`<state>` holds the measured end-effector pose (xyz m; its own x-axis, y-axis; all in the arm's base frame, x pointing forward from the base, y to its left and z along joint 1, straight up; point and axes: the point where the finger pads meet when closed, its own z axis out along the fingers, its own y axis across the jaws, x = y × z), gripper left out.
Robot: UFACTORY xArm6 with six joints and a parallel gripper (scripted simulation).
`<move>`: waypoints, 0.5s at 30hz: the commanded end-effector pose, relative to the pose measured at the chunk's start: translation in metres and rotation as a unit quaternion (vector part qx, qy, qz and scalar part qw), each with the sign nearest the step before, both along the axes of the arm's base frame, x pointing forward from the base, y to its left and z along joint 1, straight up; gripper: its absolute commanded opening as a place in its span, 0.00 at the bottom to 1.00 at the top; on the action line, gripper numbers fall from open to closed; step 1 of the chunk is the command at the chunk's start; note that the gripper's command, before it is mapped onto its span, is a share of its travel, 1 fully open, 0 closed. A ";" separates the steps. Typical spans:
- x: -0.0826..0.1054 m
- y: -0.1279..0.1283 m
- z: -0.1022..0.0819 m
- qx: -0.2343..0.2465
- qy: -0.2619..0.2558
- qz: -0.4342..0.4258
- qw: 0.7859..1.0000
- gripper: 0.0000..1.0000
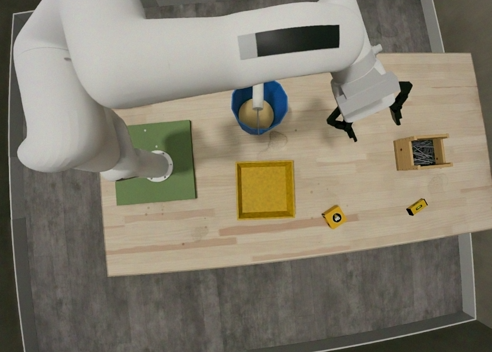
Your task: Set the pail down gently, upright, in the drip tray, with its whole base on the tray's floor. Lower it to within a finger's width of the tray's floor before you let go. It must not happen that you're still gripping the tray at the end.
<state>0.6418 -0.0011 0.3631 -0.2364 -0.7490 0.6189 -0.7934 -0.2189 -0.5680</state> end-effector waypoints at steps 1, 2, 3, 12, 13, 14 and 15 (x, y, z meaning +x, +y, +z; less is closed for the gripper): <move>-0.035 0.014 -0.011 0.066 0.042 -0.029 0.997 1.00; -0.040 0.017 -0.013 0.075 0.047 -0.032 0.996 1.00; -0.046 0.020 -0.016 0.086 0.055 -0.036 0.994 1.00; -0.110 0.064 -0.041 0.195 0.136 -0.059 0.970 1.00; -0.117 0.069 -0.043 0.207 0.145 -0.061 0.966 1.00; -0.124 0.075 -0.045 0.218 0.154 -0.062 0.962 1.00; -0.124 0.075 -0.045 0.218 0.154 -0.062 0.962 1.00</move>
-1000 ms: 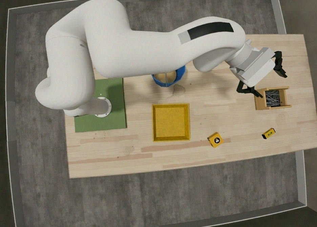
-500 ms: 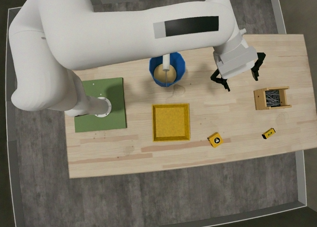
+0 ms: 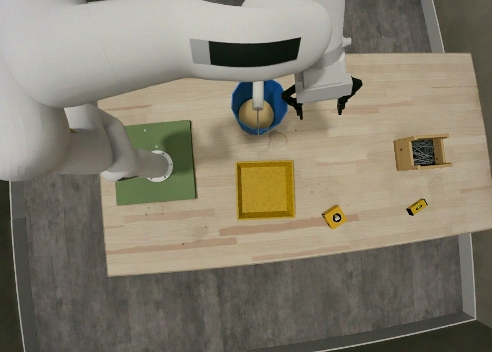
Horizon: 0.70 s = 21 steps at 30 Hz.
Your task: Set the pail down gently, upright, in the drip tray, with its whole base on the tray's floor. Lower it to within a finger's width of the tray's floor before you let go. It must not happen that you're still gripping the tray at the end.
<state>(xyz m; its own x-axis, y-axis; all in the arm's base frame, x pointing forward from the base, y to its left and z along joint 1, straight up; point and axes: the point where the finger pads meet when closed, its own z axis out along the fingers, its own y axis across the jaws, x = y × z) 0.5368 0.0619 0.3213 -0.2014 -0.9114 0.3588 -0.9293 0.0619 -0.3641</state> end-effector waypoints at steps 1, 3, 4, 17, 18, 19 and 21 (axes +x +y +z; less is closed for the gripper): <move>-0.019 0.012 -0.003 0.032 0.022 -0.005 0.999 1.00; -0.044 0.031 -0.010 0.074 0.053 -0.007 0.996 1.00; -0.048 0.035 -0.011 0.081 0.058 -0.007 0.995 1.00; -0.125 0.099 -0.018 0.202 0.152 0.003 0.968 1.00; -0.125 0.099 -0.018 0.202 0.152 0.003 0.968 1.00; -0.127 0.101 -0.017 0.206 0.155 0.004 0.966 1.00; -0.131 0.104 -0.017 0.210 0.158 0.004 0.965 1.00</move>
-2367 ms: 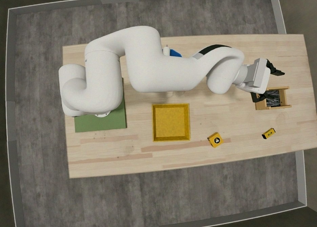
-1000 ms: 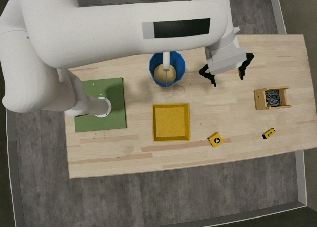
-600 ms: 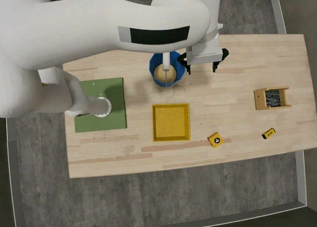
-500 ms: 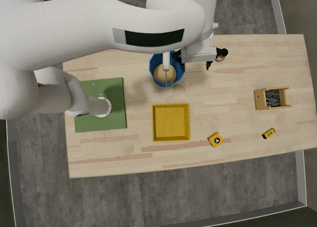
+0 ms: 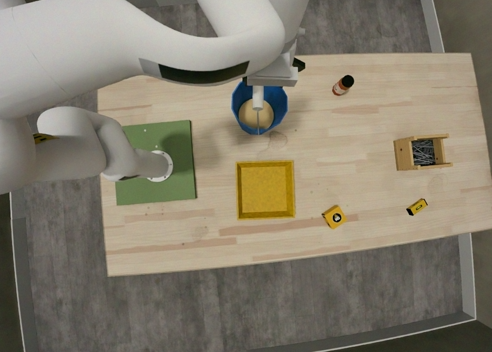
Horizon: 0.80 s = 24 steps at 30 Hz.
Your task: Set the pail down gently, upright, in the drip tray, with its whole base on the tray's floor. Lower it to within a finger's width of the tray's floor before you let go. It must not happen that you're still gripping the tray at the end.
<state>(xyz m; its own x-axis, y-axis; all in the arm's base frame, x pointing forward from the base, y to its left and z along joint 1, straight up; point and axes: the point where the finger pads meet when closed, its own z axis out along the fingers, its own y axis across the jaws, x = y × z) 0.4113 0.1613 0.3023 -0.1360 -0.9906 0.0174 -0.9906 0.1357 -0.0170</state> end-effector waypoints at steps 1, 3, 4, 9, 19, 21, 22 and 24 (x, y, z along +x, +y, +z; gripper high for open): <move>-0.006 0.005 0.002 0.011 0.005 0.001 1.000 1.00; -0.006 0.005 0.002 0.011 0.005 0.001 1.000 1.00; -0.006 0.005 0.002 0.011 0.005 0.001 1.000 1.00; -0.006 0.005 0.002 0.011 0.005 0.001 1.000 1.00; -0.006 0.005 0.001 0.011 0.005 0.001 1.000 1.00; -0.006 0.005 0.001 0.011 0.005 0.001 1.000 1.00; -0.006 0.005 0.001 0.011 0.005 0.001 1.000 1.00; -0.006 0.005 0.000 0.011 0.005 0.001 1.000 1.00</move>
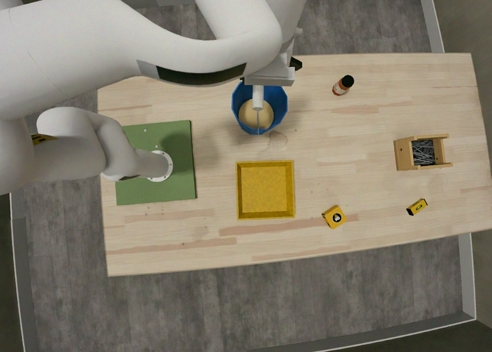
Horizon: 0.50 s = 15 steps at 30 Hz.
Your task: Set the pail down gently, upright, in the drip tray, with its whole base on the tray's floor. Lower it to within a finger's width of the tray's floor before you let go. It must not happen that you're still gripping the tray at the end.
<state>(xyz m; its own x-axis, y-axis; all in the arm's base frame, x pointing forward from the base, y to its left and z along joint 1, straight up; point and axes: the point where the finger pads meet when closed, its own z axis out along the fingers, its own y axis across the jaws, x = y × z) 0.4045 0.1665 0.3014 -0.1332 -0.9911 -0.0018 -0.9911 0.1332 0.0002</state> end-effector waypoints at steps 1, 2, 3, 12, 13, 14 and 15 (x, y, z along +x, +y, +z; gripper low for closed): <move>0.001 0.000 0.000 0.001 -0.002 0.000 1.000 1.00; 0.001 0.000 -0.001 0.001 -0.002 0.000 1.000 1.00; 0.001 0.000 -0.002 0.001 -0.002 0.000 1.000 1.00; 0.001 0.000 -0.012 0.001 -0.002 0.000 1.000 1.00; 0.001 0.000 -0.014 0.001 -0.002 0.000 1.000 1.00; 0.001 0.000 -0.016 0.001 -0.002 0.000 1.000 1.00; 0.001 0.000 -0.018 0.001 -0.002 0.000 1.000 1.00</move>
